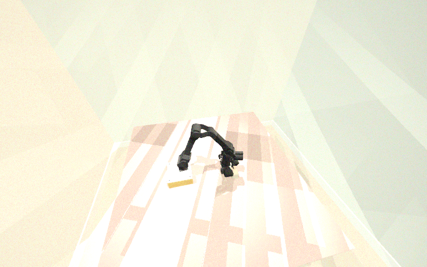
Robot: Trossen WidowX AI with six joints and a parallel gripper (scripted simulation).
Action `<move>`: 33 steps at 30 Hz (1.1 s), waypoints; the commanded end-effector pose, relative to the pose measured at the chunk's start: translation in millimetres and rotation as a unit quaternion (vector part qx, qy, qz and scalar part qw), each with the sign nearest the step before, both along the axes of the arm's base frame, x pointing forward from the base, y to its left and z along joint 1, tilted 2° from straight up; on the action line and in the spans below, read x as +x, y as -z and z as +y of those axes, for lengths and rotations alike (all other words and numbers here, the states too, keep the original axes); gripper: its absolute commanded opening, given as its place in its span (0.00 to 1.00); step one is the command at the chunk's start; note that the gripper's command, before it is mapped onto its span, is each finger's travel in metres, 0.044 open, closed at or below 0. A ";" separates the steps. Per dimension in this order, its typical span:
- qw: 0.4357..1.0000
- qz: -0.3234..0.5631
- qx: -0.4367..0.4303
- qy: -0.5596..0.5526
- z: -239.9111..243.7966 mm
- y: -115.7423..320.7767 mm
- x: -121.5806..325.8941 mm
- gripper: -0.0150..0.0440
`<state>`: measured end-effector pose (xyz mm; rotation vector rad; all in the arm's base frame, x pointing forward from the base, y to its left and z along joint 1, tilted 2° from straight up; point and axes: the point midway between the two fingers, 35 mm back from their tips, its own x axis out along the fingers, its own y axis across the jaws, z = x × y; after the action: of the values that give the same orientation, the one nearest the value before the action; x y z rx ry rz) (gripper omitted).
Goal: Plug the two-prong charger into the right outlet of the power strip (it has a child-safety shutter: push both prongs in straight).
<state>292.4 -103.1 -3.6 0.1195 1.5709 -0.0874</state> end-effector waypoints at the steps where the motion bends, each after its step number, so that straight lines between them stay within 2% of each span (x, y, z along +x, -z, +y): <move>1: 1.000 0.002 -0.001 0.000 -0.3 0.0 0.0 0.25; 33: 1.000 0.001 -0.001 0.000 -1.4 -0.4 8.2 0.25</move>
<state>299.2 -103.8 -3.7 0.1173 1.5730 -0.0844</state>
